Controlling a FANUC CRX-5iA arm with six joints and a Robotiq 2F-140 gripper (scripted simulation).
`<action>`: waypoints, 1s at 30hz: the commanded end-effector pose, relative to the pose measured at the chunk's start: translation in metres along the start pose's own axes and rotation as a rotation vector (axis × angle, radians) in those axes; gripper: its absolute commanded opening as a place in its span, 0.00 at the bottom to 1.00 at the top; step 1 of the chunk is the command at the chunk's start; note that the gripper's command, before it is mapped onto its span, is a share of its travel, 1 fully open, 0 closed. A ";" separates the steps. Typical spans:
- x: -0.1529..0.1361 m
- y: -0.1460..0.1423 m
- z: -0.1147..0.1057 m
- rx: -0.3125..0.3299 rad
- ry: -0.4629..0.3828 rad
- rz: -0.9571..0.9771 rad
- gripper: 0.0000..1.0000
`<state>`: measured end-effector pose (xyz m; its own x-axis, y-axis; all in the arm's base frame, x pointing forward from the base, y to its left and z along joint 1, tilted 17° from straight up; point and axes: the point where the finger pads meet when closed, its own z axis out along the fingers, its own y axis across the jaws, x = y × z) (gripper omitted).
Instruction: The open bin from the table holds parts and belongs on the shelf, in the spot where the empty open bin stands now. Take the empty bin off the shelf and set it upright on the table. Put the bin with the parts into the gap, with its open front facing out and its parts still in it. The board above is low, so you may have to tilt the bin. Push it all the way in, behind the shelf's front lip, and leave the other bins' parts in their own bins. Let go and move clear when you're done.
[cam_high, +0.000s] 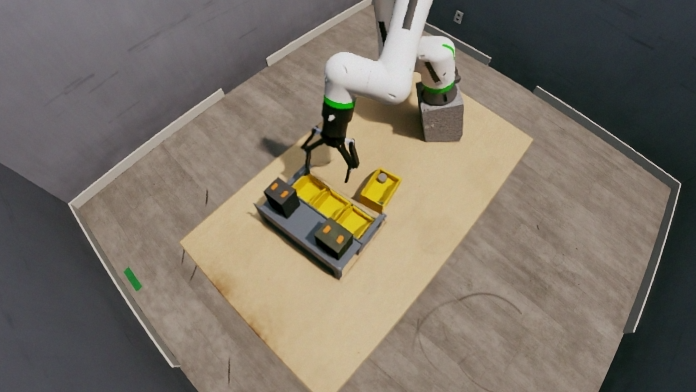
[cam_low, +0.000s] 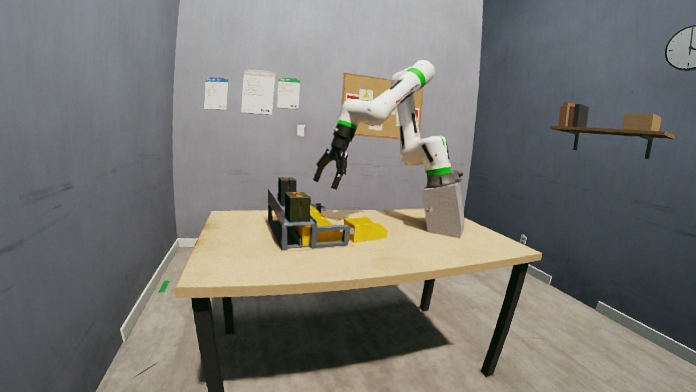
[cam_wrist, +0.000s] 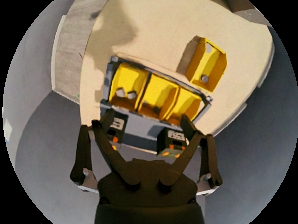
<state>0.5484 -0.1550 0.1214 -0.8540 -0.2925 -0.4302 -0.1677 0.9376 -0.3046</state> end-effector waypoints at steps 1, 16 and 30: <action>0.000 0.000 0.001 0.004 -0.009 0.037 1.00; 0.004 0.002 0.004 0.002 -0.028 0.143 1.00; 0.007 0.004 0.007 -0.002 -0.039 0.210 1.00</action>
<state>0.5448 -0.1550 0.1113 -0.8525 -0.1076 -0.5115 0.0018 0.9780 -0.2087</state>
